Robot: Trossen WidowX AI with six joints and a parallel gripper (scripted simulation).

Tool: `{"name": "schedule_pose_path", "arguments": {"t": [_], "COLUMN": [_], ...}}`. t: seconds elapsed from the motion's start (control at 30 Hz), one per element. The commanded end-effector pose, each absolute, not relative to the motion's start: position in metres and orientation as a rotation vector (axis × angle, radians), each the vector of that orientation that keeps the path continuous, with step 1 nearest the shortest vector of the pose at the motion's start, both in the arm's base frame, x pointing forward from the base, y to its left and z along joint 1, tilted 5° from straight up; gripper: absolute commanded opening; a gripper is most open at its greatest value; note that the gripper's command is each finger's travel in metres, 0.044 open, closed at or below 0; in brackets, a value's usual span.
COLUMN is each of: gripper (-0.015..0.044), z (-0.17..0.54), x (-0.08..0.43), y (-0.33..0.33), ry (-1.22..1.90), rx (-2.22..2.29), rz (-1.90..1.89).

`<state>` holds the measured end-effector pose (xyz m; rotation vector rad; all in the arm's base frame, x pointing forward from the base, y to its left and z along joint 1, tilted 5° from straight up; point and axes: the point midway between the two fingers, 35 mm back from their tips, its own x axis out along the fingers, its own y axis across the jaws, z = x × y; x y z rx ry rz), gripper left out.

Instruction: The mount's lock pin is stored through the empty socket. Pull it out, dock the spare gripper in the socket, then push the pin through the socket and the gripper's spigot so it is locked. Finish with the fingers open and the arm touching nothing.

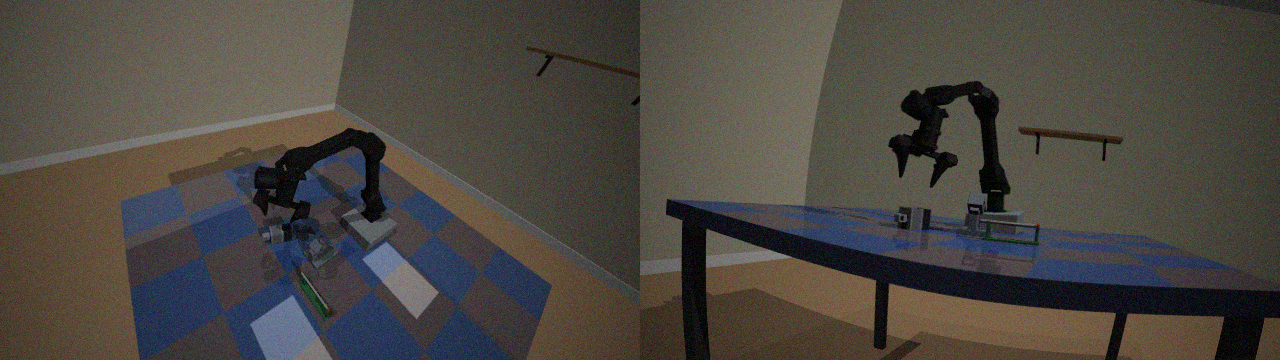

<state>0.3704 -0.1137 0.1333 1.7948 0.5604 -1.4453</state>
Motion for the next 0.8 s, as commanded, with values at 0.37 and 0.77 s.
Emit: {"name": "schedule_pose_path", "arguments": {"t": [0.37, 0.77], "gripper": [0.044, 0.044], "z": [0.147, 0.151], "x": [0.366, 0.364], "y": [-0.112, -0.111], "ry": [0.896, 0.917], "rx": [0.611, 0.181], "rz": [-0.583, -0.358]}}
